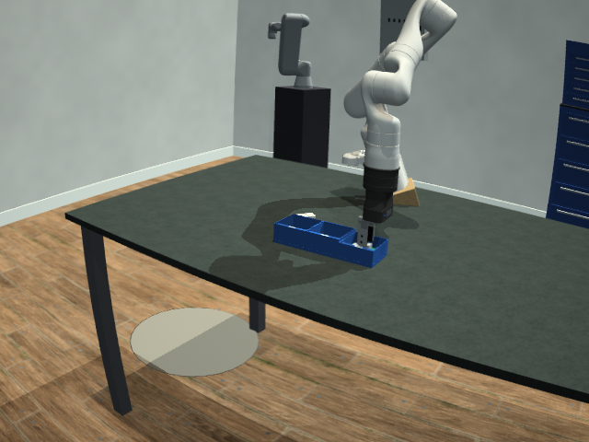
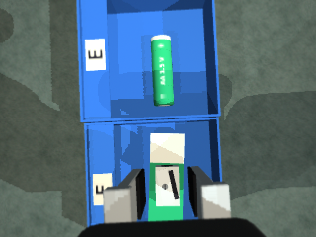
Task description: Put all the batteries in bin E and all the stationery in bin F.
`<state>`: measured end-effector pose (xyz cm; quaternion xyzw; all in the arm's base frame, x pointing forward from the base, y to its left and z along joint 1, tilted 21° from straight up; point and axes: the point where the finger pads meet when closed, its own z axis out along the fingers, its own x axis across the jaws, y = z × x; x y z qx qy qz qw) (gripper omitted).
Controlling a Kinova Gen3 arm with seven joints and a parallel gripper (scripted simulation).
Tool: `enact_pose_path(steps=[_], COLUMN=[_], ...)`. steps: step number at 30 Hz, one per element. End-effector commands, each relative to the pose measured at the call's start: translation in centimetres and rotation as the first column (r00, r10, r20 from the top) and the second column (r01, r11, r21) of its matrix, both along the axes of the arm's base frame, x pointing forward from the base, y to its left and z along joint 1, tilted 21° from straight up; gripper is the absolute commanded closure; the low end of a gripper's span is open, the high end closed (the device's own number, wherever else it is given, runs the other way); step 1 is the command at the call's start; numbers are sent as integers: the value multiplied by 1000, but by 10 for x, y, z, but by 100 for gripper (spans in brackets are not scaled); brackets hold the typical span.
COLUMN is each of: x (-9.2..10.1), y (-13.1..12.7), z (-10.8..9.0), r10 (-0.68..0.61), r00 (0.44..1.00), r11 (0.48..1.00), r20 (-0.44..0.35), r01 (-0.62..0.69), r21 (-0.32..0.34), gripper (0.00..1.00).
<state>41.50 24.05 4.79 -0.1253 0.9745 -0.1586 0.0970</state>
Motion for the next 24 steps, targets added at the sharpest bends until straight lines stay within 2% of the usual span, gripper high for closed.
enact_pose_path(steps=[1,24], x=[0,-6], y=[-1,7], z=[0,27], r10=[-1,-4], r00=[1000,1000], r11=[1000,1000], r20=[1,2], r01=[1,4], r21=[1,0], gripper=[38,38])
